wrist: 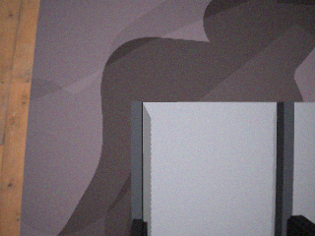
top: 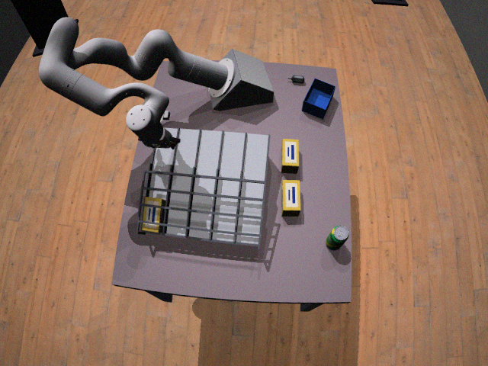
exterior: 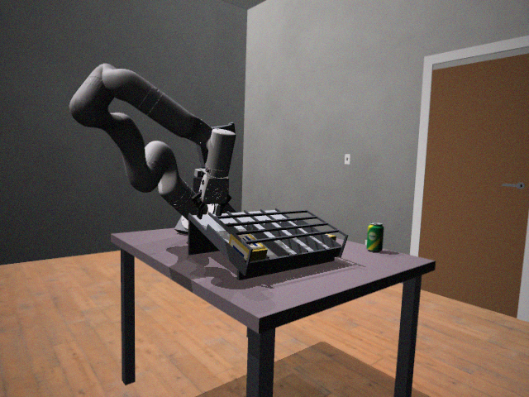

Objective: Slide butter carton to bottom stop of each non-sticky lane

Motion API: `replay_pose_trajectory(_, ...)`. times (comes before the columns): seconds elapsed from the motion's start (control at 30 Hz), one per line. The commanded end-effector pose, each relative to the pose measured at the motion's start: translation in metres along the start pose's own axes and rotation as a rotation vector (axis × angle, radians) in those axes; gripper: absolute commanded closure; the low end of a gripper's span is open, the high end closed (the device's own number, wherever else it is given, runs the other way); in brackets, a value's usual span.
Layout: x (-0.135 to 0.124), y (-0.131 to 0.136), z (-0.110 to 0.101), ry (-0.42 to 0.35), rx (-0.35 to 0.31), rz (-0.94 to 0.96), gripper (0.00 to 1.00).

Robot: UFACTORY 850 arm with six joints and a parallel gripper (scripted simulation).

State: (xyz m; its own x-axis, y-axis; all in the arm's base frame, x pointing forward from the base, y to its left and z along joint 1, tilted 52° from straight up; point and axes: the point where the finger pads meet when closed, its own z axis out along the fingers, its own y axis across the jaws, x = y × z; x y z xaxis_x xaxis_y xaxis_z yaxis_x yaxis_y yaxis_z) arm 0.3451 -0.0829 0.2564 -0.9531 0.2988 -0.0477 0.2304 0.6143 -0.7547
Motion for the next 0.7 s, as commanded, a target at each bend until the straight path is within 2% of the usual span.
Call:
replay_pose_trajectory(0.0,-0.0003,0.0001,-0.0005,-0.001,-0.001,0.000,0.16)
replay_pose_trajectory(0.67,-0.0003,0.0001,-0.0005,-0.001,-0.001,0.000,0.14)
